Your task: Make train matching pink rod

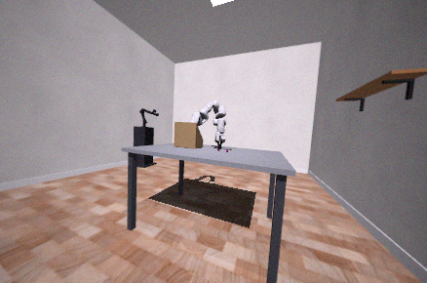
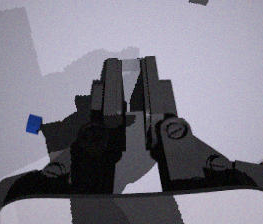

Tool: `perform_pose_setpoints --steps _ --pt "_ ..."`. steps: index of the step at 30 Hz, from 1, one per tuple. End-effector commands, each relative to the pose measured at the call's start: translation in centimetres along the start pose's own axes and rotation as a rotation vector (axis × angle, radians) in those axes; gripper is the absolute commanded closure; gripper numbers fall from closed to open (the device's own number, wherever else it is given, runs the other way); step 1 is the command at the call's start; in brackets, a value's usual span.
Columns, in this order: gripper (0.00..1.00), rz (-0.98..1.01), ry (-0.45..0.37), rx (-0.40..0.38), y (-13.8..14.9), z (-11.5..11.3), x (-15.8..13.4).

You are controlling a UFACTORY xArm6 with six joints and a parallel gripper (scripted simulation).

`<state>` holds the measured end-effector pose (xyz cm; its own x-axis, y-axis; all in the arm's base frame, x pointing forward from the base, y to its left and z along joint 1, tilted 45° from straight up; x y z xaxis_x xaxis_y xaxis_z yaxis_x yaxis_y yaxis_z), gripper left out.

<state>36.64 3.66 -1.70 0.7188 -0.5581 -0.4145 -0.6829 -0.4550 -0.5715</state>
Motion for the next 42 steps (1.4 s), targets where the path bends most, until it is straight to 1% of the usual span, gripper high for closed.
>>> perform_pose_setpoints --steps 1,19,42 --pt "0.96 -0.001 0.002 0.001 -0.1 0.0 0.1" --pt "0.96 -0.001 0.002 0.001 -0.1 1.1 0.1" --pt "0.96 -0.001 0.002 0.001 -0.1 1.1 0.1"
Point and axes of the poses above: the point where the finger pads meet when closed, its own z axis out along the fingers, its own y axis across the jaws, x = y × z, the point moved 4 cm from there along -z, back along the fingers, and after that the axes turned 13 degrees about -z, right-handed, at the moved point
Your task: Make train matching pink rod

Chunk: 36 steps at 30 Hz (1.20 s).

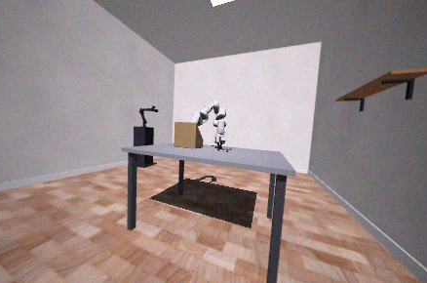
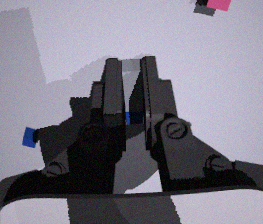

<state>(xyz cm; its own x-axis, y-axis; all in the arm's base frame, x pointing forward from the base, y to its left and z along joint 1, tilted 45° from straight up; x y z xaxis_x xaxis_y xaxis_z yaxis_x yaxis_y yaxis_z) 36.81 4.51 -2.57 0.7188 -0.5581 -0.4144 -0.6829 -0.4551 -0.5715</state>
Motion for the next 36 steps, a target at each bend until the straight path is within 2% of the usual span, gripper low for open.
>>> perform_pose_setpoints --steps 1,15,16,20,21,26,27,29,30,36 --pt "0.96 -0.001 0.002 0.001 -0.05 -0.07 0.07" --pt "0.96 -0.001 0.002 0.001 -0.05 -0.07 0.07" --pt "0.92 -0.001 0.002 0.001 -0.05 -0.07 0.07" --pt "0.92 -0.001 0.002 0.001 -0.05 -0.07 0.07" --pt "0.88 -0.001 0.002 0.001 -0.05 -0.07 0.07" --pt "0.84 -0.001 0.002 0.001 -0.05 -0.07 0.07" --pt "0.80 -0.001 0.002 0.001 -0.05 -0.07 0.07" --pt "0.80 -0.001 0.002 0.001 -0.05 -0.07 0.07" --pt "0.76 -0.001 0.002 0.001 -0.05 -0.07 0.07" --pt "0.76 -0.001 0.002 0.001 -0.05 -0.07 0.07"
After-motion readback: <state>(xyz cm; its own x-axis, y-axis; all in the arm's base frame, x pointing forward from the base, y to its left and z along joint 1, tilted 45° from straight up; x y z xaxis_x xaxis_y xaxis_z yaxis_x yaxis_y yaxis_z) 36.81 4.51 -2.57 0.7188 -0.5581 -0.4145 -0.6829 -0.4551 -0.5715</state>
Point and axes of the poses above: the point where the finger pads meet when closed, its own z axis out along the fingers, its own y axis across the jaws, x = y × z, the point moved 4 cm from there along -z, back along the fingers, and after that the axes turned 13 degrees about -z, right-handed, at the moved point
